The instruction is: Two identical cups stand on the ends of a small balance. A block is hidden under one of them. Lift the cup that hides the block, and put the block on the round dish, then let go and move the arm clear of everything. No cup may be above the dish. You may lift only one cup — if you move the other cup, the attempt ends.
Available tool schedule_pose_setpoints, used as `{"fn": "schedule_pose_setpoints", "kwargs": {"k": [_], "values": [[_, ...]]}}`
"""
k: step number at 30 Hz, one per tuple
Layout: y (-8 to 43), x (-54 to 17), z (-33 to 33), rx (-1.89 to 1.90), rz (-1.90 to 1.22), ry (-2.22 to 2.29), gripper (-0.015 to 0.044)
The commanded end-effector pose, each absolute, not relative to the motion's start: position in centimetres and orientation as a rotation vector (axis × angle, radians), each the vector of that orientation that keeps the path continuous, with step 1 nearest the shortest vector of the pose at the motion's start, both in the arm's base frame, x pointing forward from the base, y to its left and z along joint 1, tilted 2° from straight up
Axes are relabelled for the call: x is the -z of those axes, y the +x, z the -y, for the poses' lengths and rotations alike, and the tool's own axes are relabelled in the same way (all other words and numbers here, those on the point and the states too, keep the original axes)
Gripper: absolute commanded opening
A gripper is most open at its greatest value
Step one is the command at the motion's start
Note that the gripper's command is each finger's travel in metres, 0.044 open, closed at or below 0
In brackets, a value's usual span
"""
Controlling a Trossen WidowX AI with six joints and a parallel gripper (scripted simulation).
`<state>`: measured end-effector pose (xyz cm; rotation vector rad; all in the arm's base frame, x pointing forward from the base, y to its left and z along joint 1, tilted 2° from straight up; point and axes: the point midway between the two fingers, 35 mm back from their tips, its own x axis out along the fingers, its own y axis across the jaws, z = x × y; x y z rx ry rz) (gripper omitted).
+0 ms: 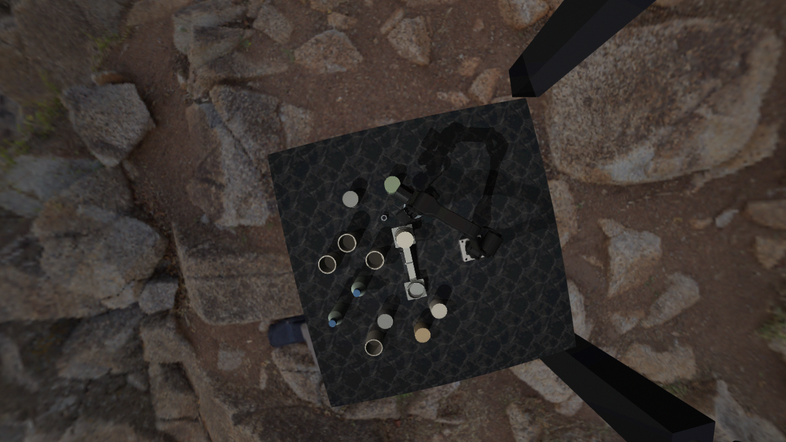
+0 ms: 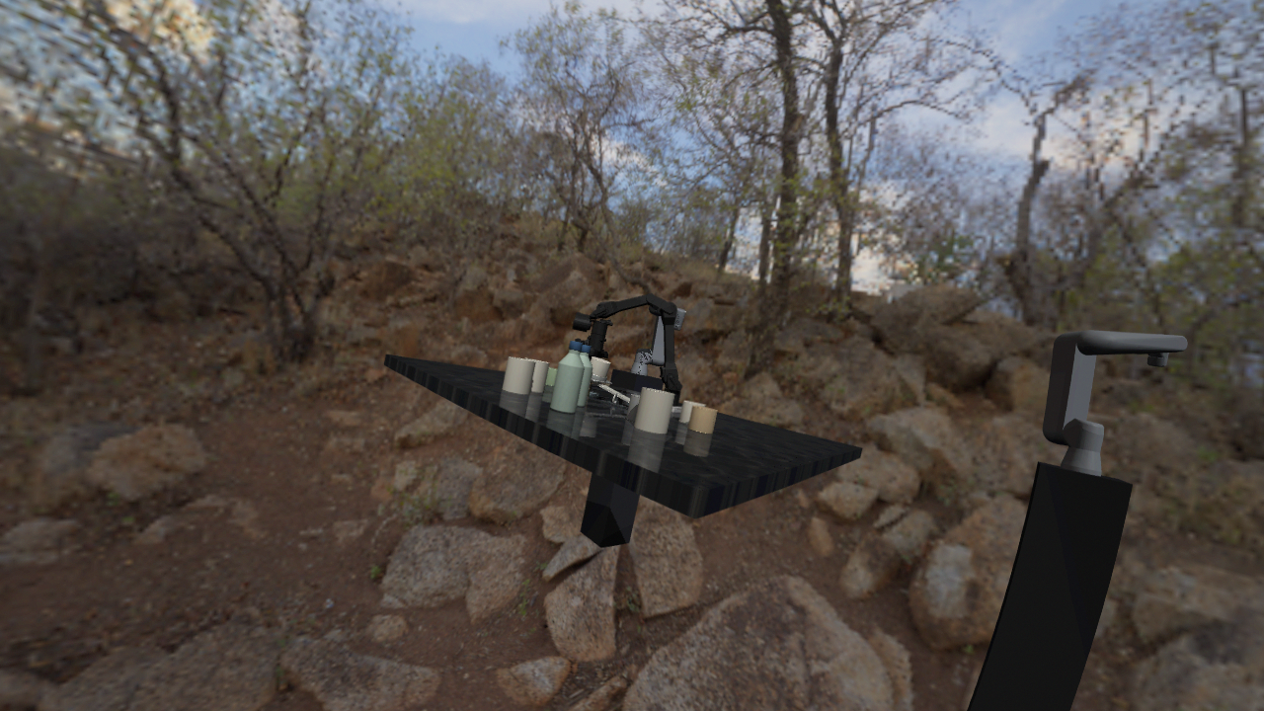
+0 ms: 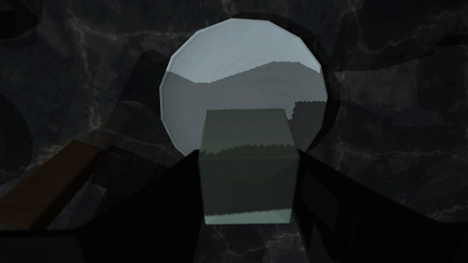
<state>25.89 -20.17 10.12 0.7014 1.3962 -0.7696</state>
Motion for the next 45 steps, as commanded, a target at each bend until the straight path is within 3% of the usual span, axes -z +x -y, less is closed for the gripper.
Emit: {"fn": "schedule_pose_setpoints", "kwargs": {"k": [1,26,42,45], "values": [[25.8,-8.8,20.3,0.766,-1.405,0.707,0.0000],[25.8,-4.2,20.4,0.766,-1.405,0.707,0.0000],[25.8,-4.7,20.5,0.770,-1.401,0.706,0.0420],[26.4,-5.0,21.0,0.749,-1.371,0.690,0.0440]]}}
